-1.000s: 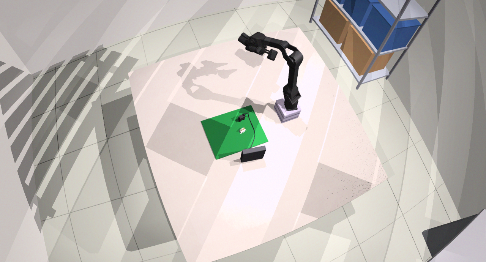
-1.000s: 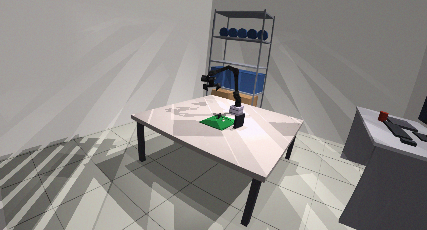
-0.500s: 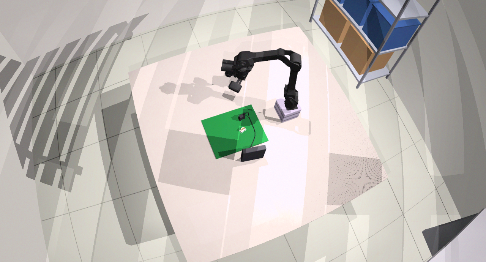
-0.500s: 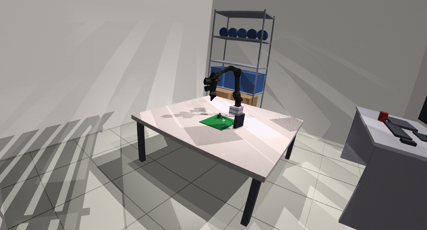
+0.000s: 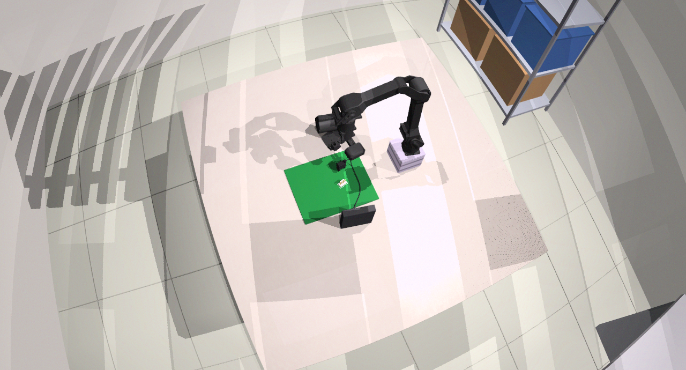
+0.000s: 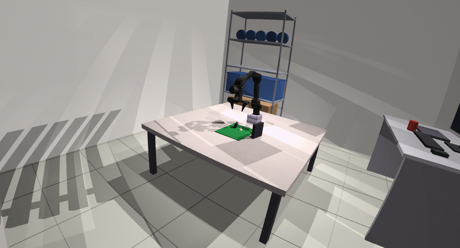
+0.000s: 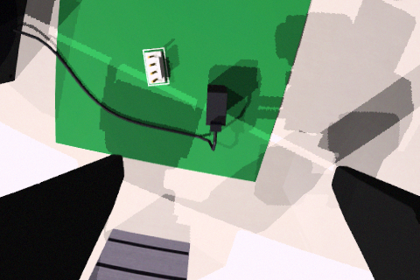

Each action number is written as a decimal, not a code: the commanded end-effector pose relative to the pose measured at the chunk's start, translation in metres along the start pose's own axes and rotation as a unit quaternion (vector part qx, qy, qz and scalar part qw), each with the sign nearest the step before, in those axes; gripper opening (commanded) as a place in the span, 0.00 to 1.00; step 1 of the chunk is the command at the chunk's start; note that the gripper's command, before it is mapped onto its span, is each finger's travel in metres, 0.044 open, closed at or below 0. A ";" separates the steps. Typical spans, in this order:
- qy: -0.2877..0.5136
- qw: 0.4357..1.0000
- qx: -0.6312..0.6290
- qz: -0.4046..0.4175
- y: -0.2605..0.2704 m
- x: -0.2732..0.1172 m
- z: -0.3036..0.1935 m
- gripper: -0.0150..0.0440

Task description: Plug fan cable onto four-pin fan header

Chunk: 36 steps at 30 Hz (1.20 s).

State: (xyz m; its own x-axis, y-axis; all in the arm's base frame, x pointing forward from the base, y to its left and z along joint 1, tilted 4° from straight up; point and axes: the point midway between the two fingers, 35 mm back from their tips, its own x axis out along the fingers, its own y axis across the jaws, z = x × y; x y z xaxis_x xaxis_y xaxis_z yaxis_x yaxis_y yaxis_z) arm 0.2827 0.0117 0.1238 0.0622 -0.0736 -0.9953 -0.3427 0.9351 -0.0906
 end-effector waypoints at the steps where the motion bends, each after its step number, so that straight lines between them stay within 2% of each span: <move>1: 0.001 1.000 -0.006 0.004 0.001 0.015 0.002 1.00; 8: 0.001 1.000 -0.006 0.003 0.002 0.097 -0.001 1.00; 36: 0.001 1.000 -0.006 0.003 0.003 0.136 -0.001 1.00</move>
State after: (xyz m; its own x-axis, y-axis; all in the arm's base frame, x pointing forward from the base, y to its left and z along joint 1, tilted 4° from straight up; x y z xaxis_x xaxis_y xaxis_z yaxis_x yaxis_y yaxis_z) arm 0.2913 0.0038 -0.0066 0.0626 -0.0719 -0.9954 -0.3497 0.9326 -0.0894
